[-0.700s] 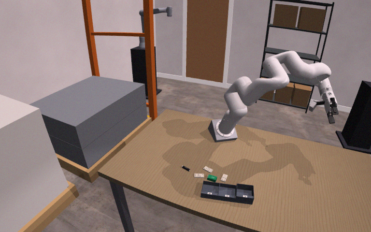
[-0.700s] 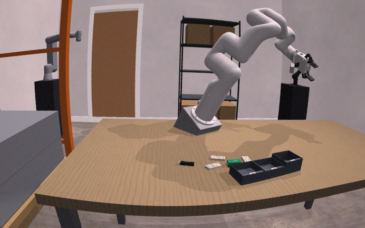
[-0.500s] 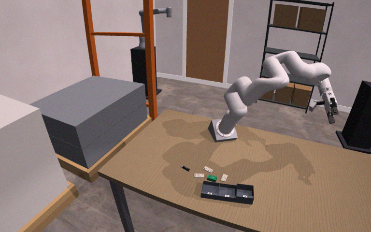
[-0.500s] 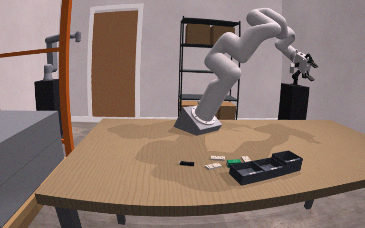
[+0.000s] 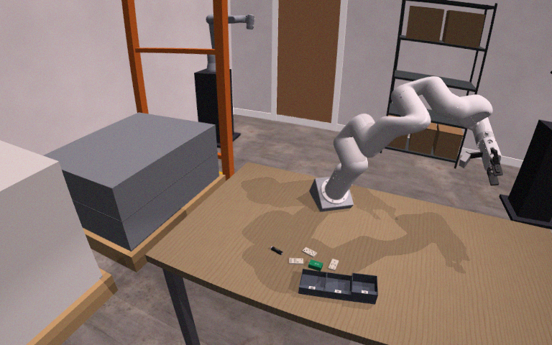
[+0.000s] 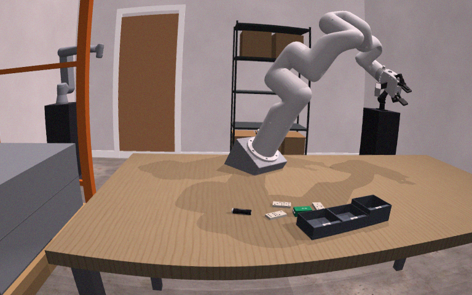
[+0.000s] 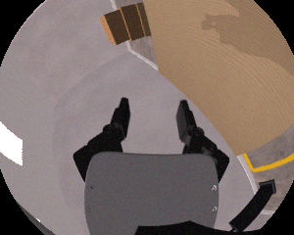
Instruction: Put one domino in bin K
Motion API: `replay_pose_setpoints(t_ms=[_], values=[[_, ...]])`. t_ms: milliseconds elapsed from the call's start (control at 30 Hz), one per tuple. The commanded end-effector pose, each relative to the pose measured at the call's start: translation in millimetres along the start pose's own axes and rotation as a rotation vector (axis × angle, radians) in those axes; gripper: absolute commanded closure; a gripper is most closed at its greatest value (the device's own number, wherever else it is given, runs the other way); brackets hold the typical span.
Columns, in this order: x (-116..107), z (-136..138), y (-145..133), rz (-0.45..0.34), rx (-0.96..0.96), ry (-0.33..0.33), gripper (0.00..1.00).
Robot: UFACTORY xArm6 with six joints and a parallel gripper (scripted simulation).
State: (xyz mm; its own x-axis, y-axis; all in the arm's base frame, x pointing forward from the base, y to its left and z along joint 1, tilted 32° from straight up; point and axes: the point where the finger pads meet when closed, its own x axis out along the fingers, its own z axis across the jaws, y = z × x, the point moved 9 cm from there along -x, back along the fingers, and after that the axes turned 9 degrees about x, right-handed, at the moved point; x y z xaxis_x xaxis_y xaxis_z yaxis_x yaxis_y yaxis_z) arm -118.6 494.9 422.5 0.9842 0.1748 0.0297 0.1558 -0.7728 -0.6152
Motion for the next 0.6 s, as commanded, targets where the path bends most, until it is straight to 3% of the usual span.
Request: replay_pose_setpoints(t_ms=[0, 300, 400, 433, 533, 567], values=[[16, 25, 13, 0.0, 0.0, 0.0, 0.93], [51, 82, 43, -0.001, 0.0, 0.0, 0.93], [51, 82, 43, -0.001, 0.0, 0.0, 0.93], [53, 75, 51, -0.011, -0.039, -0.029, 0.93], [76, 72, 49, 0.116, 0.027, 0.017, 0.93], [83, 70, 51, 0.124, 0.032, 0.02, 0.93]])
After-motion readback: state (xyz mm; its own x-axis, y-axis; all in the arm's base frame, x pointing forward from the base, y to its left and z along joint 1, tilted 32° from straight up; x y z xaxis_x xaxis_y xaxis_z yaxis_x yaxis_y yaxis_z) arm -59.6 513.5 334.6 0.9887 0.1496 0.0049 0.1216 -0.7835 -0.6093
